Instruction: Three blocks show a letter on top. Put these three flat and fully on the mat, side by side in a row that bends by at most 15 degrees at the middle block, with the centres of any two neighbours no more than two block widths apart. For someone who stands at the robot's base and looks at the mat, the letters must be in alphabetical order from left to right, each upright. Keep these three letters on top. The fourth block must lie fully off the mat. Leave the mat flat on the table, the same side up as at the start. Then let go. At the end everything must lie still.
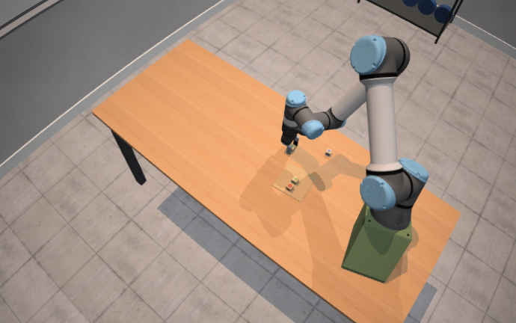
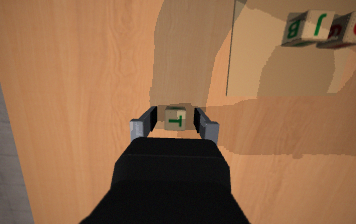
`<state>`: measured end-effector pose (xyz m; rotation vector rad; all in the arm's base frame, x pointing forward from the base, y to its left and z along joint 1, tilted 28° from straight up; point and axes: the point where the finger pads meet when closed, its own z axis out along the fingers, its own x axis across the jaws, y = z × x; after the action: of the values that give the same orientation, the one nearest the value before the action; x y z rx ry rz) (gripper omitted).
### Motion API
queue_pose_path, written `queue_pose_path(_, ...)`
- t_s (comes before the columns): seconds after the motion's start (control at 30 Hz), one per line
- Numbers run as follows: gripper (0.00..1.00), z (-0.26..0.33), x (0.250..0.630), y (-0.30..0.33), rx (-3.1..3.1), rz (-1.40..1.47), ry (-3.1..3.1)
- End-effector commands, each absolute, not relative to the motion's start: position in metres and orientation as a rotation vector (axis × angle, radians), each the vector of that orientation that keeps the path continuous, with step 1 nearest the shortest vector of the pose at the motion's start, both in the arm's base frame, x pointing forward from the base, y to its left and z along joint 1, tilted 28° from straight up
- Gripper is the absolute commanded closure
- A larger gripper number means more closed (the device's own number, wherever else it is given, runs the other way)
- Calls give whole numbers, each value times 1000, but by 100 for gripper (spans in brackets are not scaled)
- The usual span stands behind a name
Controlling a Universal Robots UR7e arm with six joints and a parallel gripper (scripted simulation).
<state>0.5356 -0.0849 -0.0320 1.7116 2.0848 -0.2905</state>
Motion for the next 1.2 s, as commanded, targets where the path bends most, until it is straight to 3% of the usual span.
queue_pose_path(0.0, 0, -31, 538, -85, 1708, -285, 2081)
queue_pose_path(1.1, 0, -30, 538, -85, 1708, -285, 2081)
queue_pose_path(1.13, 21, -30, 538, -85, 1708, -285, 2081)
queue_pose_path(1.17, 21, -30, 538, -85, 1708, -285, 2081)
